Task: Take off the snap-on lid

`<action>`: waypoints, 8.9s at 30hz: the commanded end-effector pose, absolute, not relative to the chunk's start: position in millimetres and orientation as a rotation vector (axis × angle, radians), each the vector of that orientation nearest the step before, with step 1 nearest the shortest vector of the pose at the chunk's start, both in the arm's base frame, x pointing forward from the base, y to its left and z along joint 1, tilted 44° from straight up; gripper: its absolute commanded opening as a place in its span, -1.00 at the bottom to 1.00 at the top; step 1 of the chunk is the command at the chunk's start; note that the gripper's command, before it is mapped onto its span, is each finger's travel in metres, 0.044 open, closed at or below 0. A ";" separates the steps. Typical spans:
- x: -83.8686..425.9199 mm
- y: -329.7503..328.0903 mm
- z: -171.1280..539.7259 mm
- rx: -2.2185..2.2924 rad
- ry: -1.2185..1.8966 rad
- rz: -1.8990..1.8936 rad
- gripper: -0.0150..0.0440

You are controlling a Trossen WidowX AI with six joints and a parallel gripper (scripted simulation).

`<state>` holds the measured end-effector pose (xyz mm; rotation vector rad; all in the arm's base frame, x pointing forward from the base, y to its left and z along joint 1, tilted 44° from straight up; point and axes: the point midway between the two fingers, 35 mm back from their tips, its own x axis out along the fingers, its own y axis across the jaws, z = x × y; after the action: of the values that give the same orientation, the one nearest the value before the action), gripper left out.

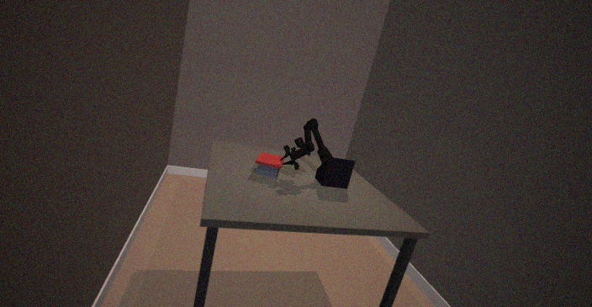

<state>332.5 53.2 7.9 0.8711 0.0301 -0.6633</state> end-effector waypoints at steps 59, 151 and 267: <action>330.9 61.5 17.2 0.870 0.028 -0.659 -0.49; 336.2 64.7 23.0 0.875 0.028 -0.649 -0.49; 341.6 140.4 129.4 0.878 0.031 -0.650 -0.49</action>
<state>343.3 146.8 120.6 0.8649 0.0405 -0.6540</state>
